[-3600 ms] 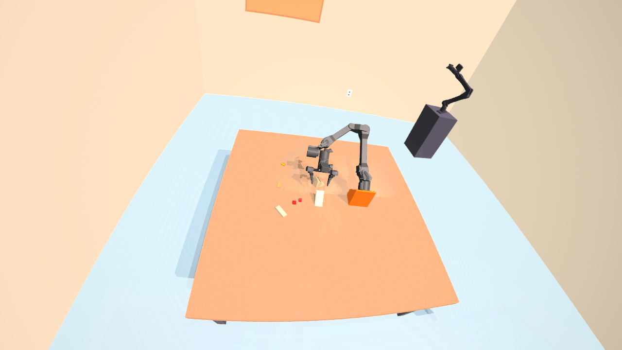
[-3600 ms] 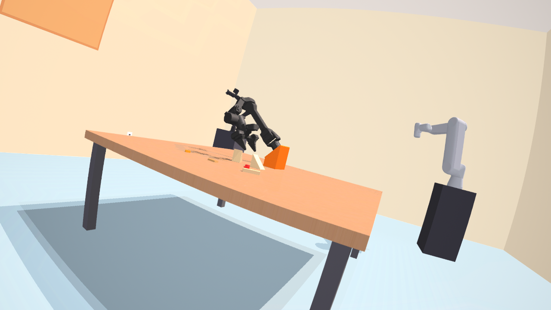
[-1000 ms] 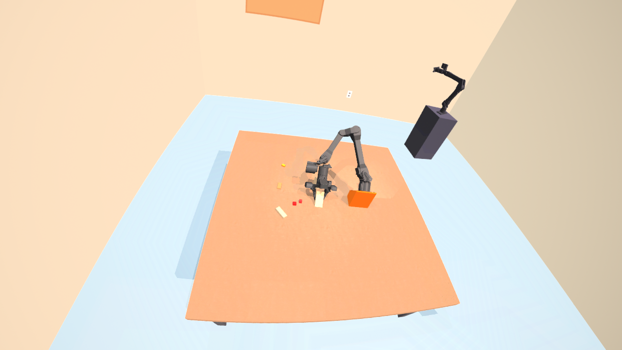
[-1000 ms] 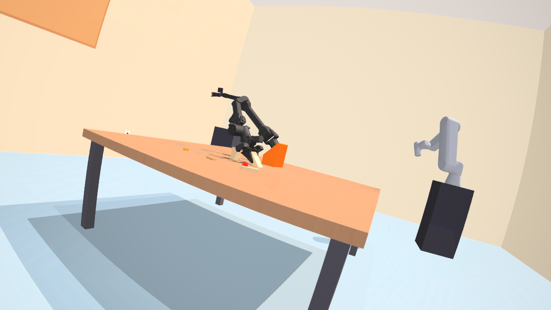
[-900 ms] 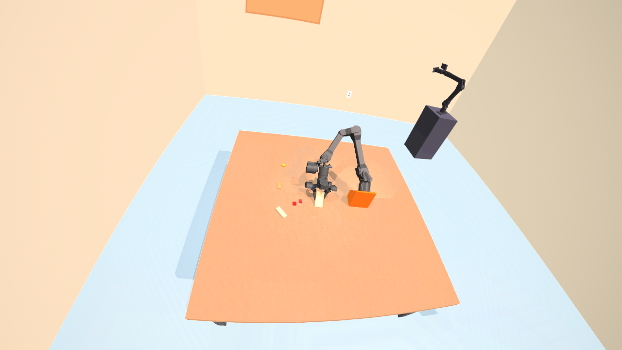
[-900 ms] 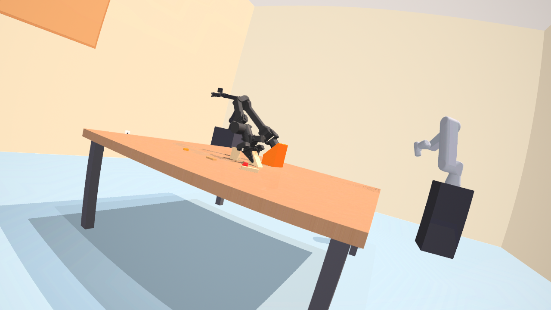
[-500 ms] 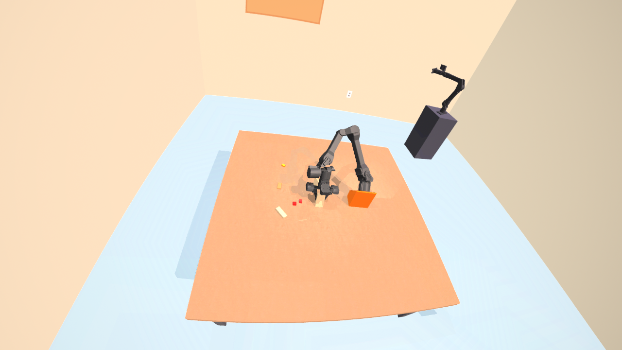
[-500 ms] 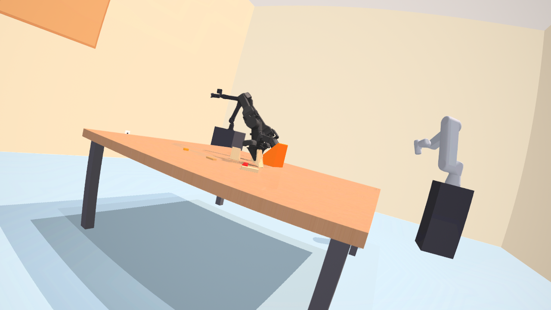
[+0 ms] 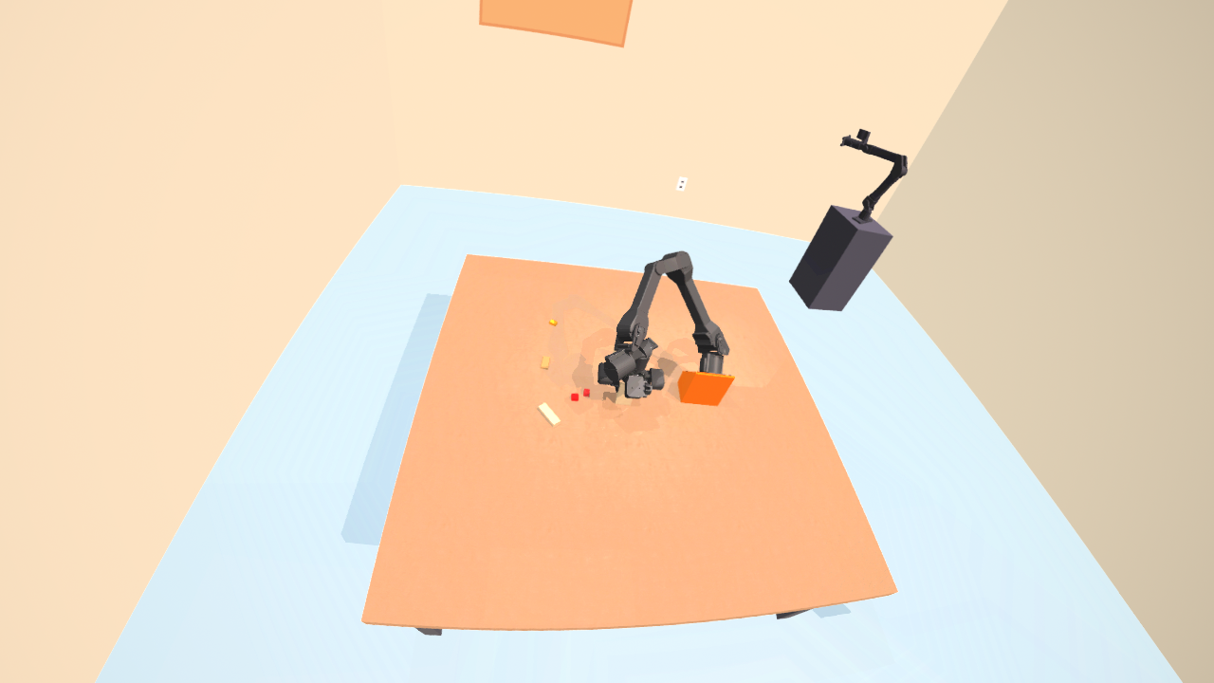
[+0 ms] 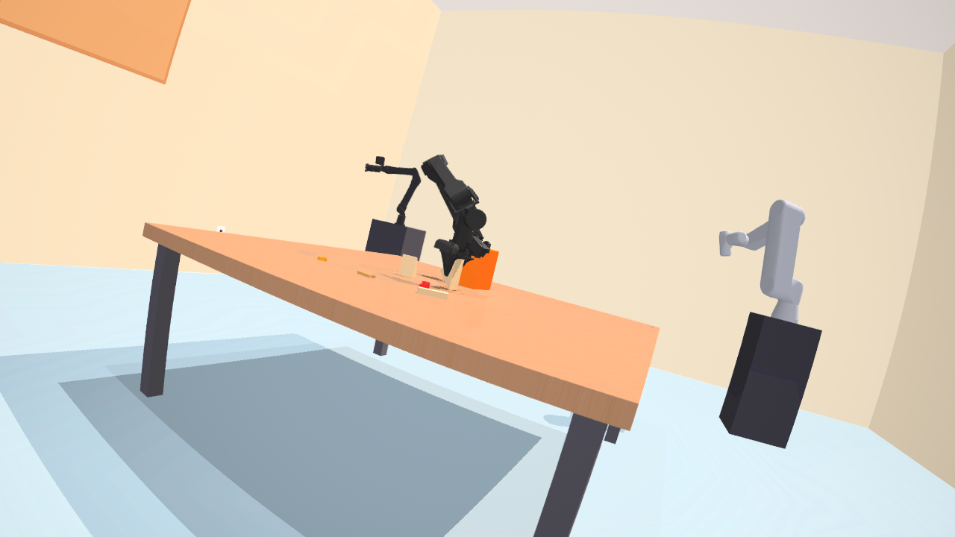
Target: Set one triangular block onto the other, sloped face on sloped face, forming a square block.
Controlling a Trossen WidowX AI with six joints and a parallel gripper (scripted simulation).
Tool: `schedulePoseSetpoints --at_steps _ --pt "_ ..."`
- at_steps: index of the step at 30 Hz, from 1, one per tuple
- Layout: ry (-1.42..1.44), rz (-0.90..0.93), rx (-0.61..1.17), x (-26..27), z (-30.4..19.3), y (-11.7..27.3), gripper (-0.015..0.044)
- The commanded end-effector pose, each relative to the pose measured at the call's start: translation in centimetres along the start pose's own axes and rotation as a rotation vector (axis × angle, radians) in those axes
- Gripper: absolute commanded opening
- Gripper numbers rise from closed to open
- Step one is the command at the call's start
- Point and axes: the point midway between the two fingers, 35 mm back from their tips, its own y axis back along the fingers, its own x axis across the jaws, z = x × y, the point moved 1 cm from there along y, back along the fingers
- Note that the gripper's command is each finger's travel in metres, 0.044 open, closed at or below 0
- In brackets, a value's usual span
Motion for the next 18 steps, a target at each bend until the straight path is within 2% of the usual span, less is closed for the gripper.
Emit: schedulePoseSetpoints --at_steps 1,16,17,18 --pt "-0.004 -0.007 0.096 -0.1 0.8 0.2 0.0000" --pt "-0.008 -0.009 0.485 -0.1 4.0 0.3 0.0000" --pt "-0.007 -0.009 0.499 -0.1 4.2 0.3 0.0000" --pt "-0.006 -0.002 0.440 0.0 3.6 0.4 0.0026"
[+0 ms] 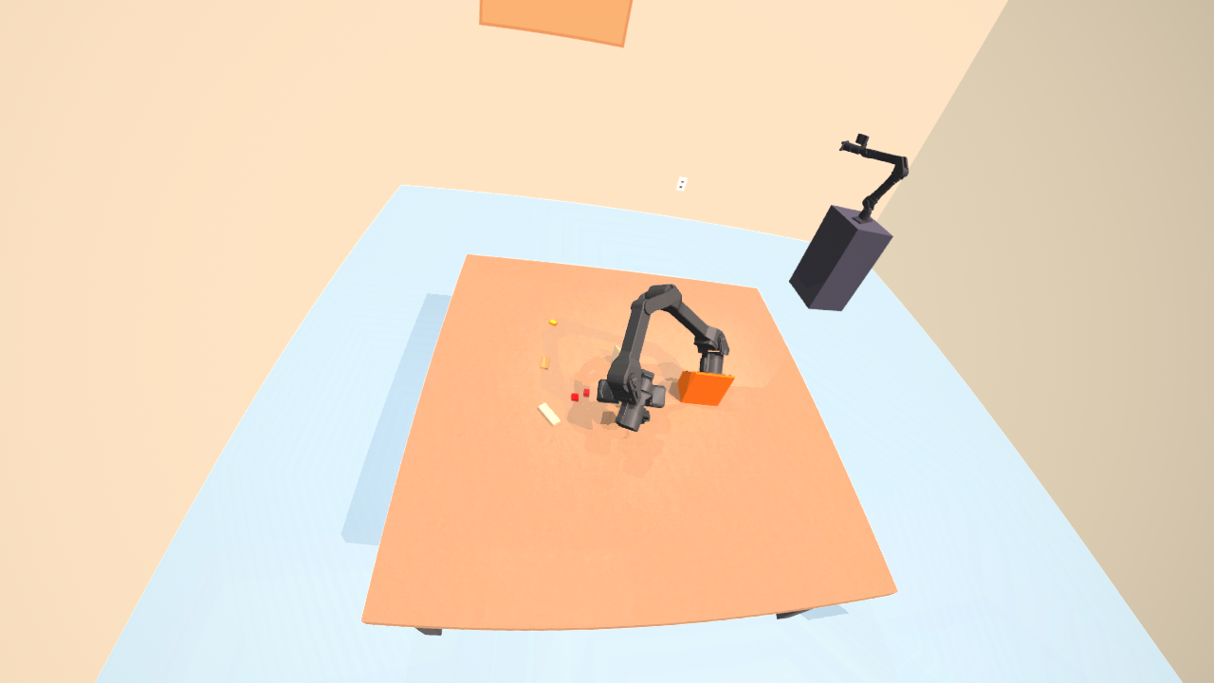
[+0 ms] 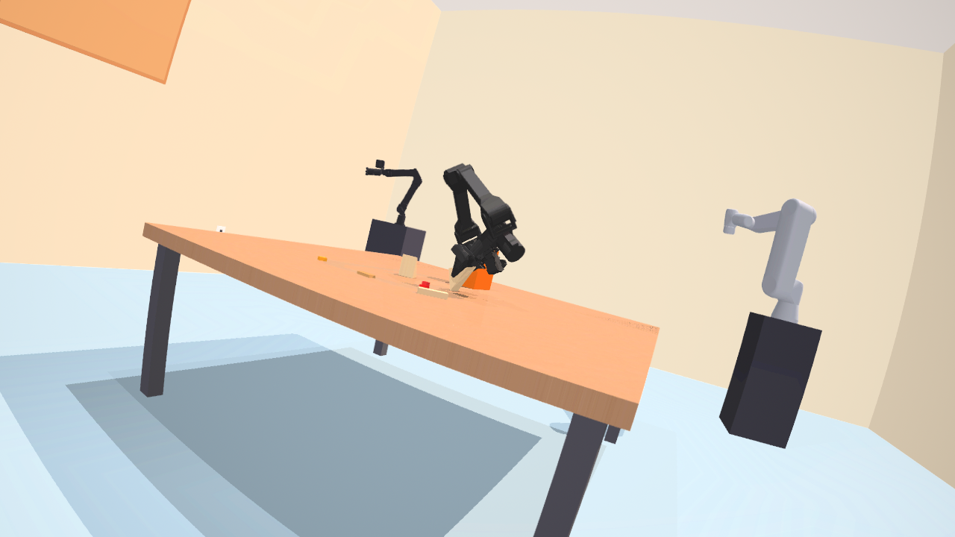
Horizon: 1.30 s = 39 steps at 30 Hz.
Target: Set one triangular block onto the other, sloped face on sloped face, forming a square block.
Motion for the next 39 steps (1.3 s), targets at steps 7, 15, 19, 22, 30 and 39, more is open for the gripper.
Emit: schedulePoseSetpoints --at_steps 7,15,19,22,30,39 --pt "0.002 0.004 -0.003 0.0 -0.3 0.0 0.0210" --pt "0.002 0.004 -0.003 0.0 -0.3 0.0 0.0420" --pt "0.002 0.004 -0.003 0.0 -0.3 0.0 0.0440" --pt "0.002 0.004 -0.003 0.0 -0.3 0.0 0.0440" --pt "0.062 -0.080 -0.099 0.0 -4.4 6.4 0.0440" --pt "-0.135 -0.043 -0.204 0.3 -6.0 7.6 0.0440"
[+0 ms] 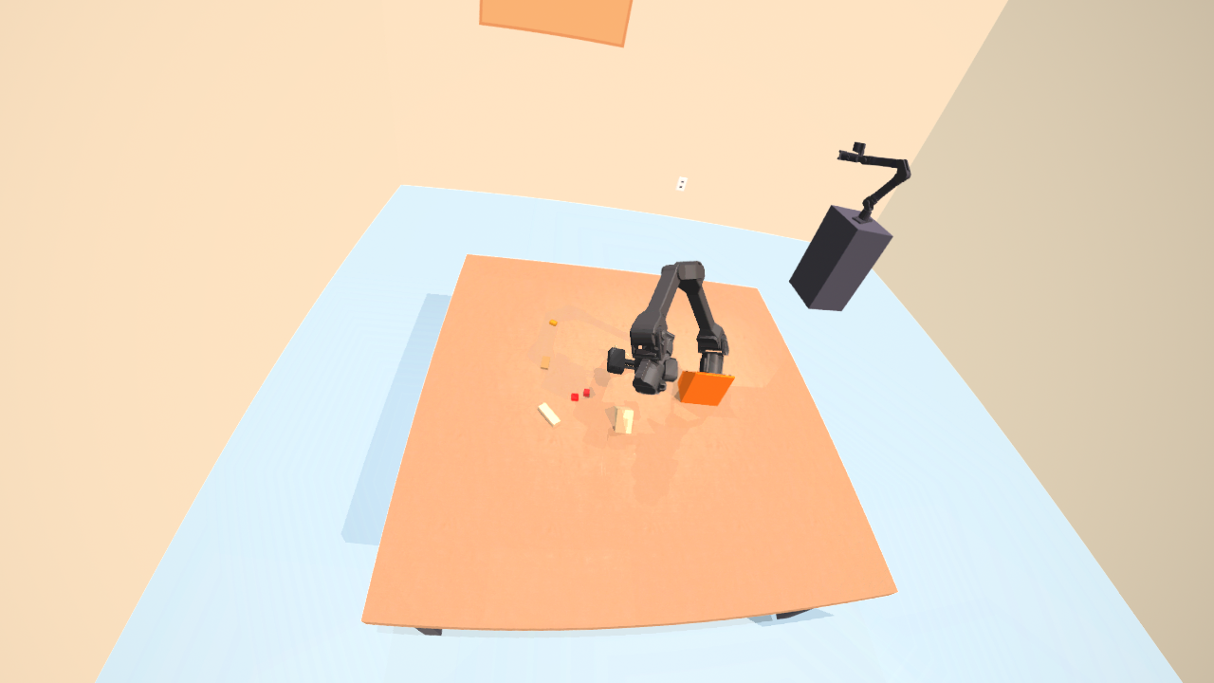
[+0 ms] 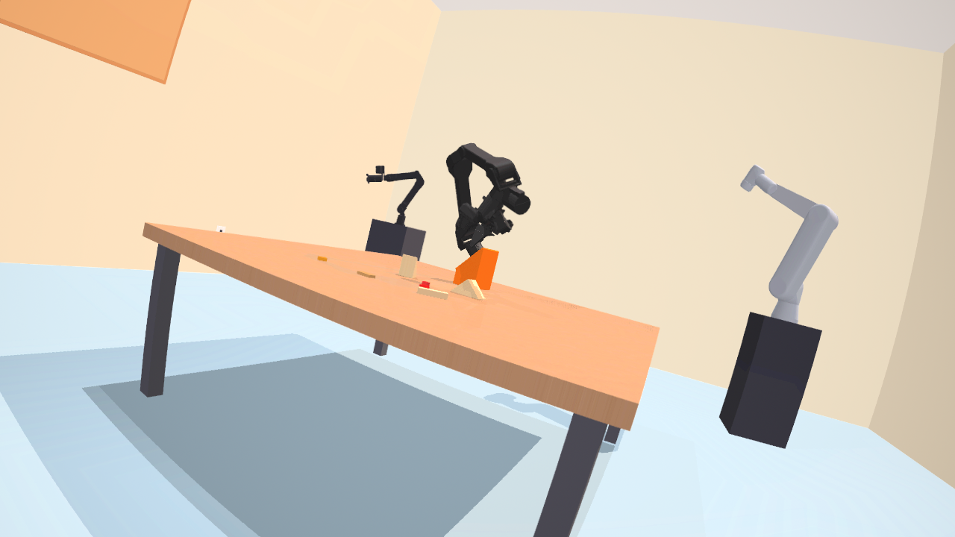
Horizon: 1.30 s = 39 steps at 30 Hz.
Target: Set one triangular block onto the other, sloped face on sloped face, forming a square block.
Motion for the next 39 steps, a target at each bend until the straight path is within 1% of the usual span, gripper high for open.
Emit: schedulePoseSetpoints --at_steps 1,6,11,14,17,20,21,39 --pt "-0.281 0.116 -0.063 0.5 -0.7 -1.8 0.0440" --pt "-0.980 0.422 -0.156 1.7 -1.5 -4.7 0.0440" --pt "-1.655 0.803 -0.155 2.1 -1.7 -6.8 0.0440" --pt "-2.030 1.067 -0.104 1.9 -2.0 -7.6 0.0440" --pt "-2.369 1.362 -0.009 1.4 -2.5 -8.4 0.0440" --pt "-2.634 1.670 0.122 0.8 -3.3 -9.0 0.0440" --pt "-2.673 1.726 0.148 0.7 -3.4 -9.1 0.0440" --pt "-2.686 1.745 0.157 0.7 -3.4 -9.2 0.0440"
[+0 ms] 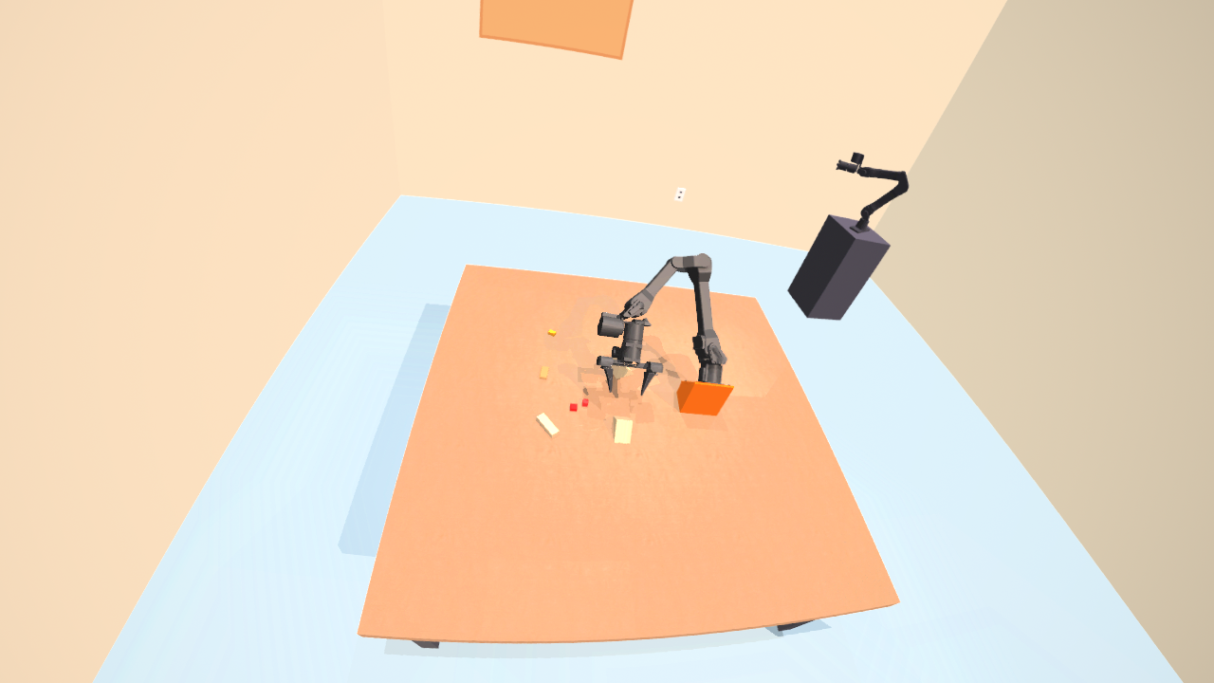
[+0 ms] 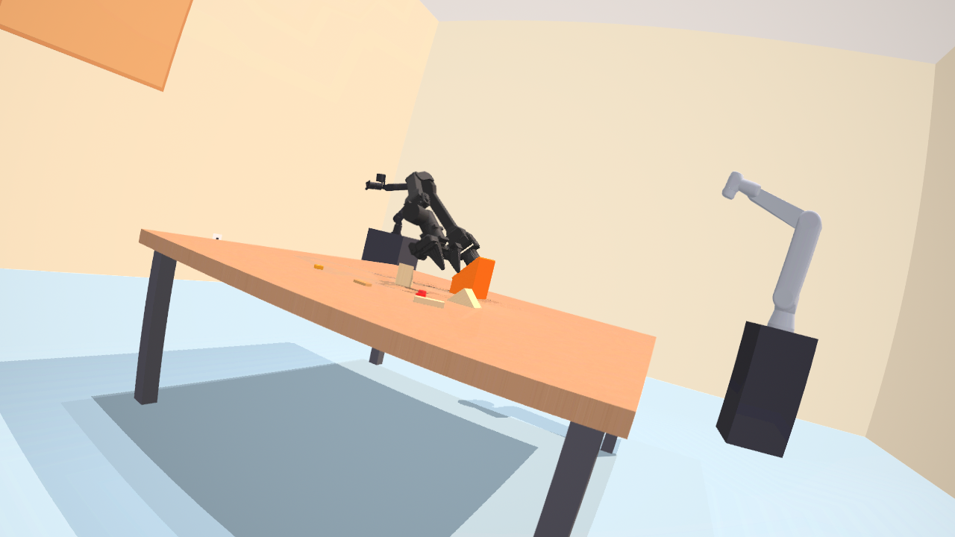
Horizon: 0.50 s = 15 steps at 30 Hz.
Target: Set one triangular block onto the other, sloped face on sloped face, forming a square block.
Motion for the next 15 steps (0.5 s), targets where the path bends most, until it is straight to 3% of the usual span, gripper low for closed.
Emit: schedulePoseSetpoints --at_steps 1,15 --pt "-0.017 0.000 0.006 -0.1 0.0 -0.5 0.0440" --pt "-0.017 0.000 0.006 -0.3 0.0 -9.7 0.0440"
